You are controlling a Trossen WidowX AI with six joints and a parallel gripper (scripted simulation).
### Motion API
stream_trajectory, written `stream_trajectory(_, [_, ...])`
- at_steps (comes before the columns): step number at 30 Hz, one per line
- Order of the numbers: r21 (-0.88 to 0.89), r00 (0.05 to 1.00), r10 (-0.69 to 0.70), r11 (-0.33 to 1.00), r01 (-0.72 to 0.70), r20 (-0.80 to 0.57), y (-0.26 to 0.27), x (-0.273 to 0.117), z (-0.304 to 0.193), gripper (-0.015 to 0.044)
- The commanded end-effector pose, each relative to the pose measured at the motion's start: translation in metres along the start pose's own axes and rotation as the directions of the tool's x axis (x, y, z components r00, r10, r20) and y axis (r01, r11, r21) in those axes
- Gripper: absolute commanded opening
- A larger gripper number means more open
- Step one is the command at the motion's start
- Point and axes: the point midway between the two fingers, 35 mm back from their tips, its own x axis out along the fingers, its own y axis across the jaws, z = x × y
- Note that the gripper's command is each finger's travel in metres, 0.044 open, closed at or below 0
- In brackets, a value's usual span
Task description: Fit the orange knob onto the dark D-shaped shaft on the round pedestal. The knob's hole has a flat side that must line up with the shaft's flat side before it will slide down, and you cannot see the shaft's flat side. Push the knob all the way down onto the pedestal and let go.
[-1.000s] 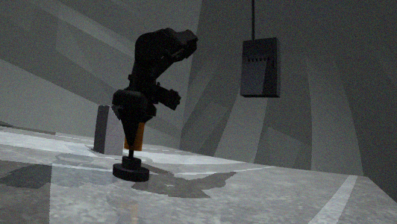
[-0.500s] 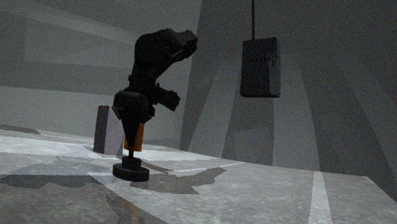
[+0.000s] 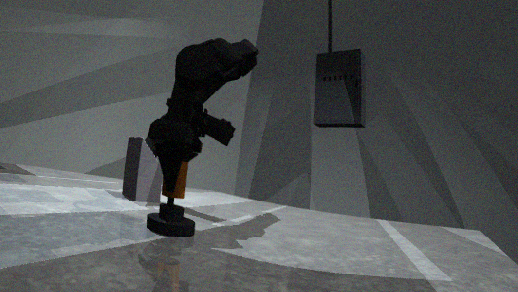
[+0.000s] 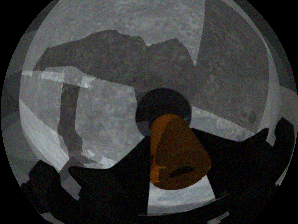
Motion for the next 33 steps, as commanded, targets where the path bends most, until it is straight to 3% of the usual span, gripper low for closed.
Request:
stream_trajectory(1, [-0.002, 1.0, 0.001, 1.0, -0.001, 0.001, 0.0006, 0.0004, -0.0001, 0.0])
stream_trajectory(9, [-0.011, 1.0, 0.001, 1.0, -0.001, 0.001, 0.0014, -0.005, 0.0003, 0.0])
stream_trajectory(16, [-0.21, 1.0, 0.0, 0.978, 0.0, 0.001, -0.0013, -0.0044, 0.0019, 0.0])
stream_trajectory(33, [-0.21, 1.0, 0.001, 0.978, 0.0, 0.001, 0.0003, -0.0032, 0.0008, 0.0])
